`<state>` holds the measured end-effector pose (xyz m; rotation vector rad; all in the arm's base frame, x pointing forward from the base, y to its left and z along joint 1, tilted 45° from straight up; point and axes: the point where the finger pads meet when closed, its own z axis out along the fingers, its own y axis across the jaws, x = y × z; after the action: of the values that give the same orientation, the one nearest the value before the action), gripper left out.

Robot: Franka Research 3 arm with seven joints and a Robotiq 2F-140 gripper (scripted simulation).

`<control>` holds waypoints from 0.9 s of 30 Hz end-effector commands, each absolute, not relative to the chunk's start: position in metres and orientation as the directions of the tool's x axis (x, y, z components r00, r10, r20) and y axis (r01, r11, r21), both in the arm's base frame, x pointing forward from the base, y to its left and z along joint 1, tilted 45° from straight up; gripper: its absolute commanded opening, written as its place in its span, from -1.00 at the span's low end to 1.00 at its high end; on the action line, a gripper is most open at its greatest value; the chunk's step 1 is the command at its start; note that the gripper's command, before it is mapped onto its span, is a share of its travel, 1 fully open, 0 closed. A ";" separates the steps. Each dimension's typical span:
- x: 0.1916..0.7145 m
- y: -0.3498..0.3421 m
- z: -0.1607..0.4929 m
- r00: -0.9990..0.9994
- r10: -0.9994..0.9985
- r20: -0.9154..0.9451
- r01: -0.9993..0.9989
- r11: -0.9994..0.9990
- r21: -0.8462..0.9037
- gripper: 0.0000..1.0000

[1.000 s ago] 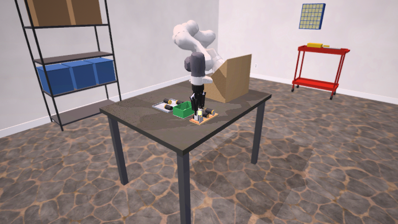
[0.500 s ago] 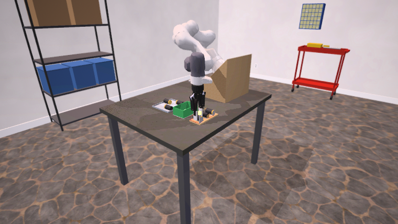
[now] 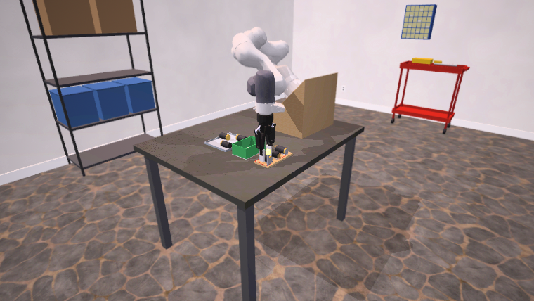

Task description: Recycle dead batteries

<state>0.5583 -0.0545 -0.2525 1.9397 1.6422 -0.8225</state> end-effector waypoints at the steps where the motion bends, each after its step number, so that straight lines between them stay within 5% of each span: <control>1: 0.560 -0.056 -0.252 0.105 0.704 -0.703 0.985 -0.173 -0.027 -0.41; 27: 0.569 -0.011 -0.206 0.105 0.704 -0.703 0.985 -0.173 -0.027 -0.41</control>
<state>0.5740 -0.0120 -0.2081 1.9364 1.6422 -0.7997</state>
